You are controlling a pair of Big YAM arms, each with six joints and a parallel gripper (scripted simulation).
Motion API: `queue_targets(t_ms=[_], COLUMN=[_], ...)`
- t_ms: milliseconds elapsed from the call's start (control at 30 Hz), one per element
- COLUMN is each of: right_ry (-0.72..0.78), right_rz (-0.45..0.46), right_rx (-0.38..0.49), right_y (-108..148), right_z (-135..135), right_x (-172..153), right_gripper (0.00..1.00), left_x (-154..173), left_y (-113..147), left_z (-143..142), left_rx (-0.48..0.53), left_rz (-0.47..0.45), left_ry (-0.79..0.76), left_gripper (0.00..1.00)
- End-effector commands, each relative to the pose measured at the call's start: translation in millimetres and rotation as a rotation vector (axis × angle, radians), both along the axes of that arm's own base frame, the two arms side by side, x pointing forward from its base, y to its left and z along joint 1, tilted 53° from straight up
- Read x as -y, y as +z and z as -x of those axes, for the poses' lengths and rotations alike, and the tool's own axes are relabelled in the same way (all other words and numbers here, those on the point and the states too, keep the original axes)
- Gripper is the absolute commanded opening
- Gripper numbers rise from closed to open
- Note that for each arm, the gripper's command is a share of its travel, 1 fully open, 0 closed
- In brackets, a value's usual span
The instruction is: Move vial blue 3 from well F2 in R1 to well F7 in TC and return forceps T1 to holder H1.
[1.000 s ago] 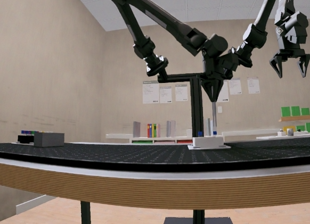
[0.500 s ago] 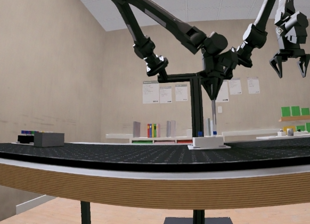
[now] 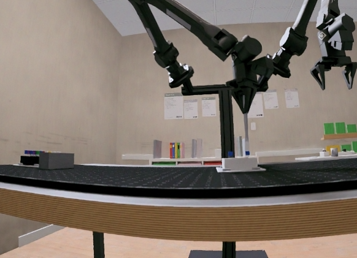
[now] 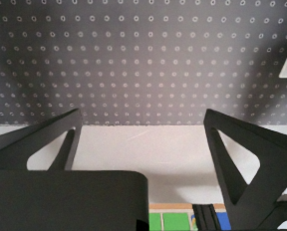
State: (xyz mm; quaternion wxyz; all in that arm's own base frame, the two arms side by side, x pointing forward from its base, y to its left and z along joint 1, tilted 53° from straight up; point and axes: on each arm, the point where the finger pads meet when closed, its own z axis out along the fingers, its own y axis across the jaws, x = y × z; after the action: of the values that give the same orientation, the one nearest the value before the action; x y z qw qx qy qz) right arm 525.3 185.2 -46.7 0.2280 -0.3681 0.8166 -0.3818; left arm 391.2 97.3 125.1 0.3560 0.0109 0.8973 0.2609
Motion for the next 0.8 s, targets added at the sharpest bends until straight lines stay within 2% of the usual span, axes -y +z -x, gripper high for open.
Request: queue_targets(t_ms=[0,767], right_ry=[0.003,0.000], right_rz=[-0.001,-0.004], right_rx=[0.001,0.005], right_y=[0.1,3.4], right_z=[2.3,-2.6], right_x=[-4.6,-3.2], right_gripper=[0.08,0.07], left_x=[-0.1,-0.1], left_y=[3.5,3.5], left_z=[-1.9,-1.9], left_rx=[0.012,0.012], left_rz=[-0.005,-0.005], left_ry=[-0.005,-0.005], left_gripper=[1.00,1.00])
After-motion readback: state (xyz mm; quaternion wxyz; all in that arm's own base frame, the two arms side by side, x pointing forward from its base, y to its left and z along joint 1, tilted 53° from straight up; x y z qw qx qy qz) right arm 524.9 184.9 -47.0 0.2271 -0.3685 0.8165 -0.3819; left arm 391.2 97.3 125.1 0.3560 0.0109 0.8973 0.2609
